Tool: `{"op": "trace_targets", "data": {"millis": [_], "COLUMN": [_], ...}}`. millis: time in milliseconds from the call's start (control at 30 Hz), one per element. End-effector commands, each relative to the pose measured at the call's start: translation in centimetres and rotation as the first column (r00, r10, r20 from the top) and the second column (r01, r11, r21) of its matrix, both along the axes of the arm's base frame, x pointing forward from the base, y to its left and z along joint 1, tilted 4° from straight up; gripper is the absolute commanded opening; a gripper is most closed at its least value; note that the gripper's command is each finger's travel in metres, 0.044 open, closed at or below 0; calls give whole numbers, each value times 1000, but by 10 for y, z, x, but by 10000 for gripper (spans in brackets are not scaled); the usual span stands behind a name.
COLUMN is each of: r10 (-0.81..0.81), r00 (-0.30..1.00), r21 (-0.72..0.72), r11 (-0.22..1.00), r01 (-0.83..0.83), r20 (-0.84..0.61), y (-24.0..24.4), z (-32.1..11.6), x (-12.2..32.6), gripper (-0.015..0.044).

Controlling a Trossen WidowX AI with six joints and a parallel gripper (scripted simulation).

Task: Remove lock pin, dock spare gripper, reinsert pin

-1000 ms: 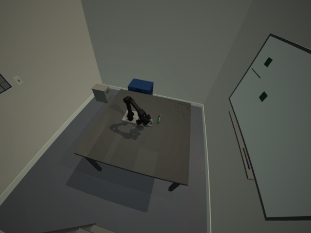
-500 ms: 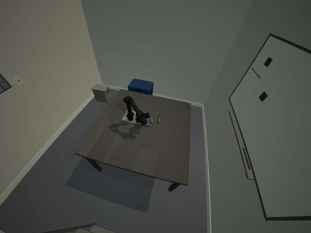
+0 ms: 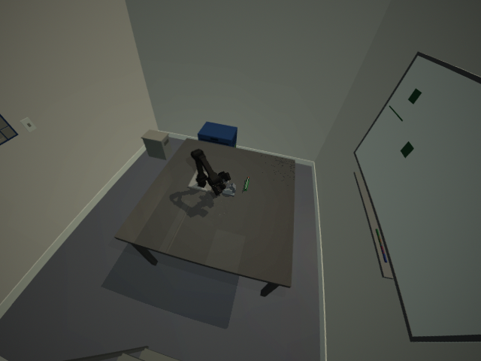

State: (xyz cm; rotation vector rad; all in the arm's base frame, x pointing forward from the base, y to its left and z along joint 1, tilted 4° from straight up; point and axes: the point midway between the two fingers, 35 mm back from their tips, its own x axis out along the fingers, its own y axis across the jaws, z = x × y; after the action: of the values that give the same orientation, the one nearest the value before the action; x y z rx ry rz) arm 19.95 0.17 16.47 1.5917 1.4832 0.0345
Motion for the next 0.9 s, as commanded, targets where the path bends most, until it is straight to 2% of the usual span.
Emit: {"op": "trace_targets", "data": {"millis": [0,867], "r10": [-27,-11], "r00": [999,1000], "r21": [48,99], "r11": [999,995], "r01": [26,9], "r20": [19,16], "y": [2,1], "z": [7,-16], "x": [1,21], "gripper": [0,0]}}
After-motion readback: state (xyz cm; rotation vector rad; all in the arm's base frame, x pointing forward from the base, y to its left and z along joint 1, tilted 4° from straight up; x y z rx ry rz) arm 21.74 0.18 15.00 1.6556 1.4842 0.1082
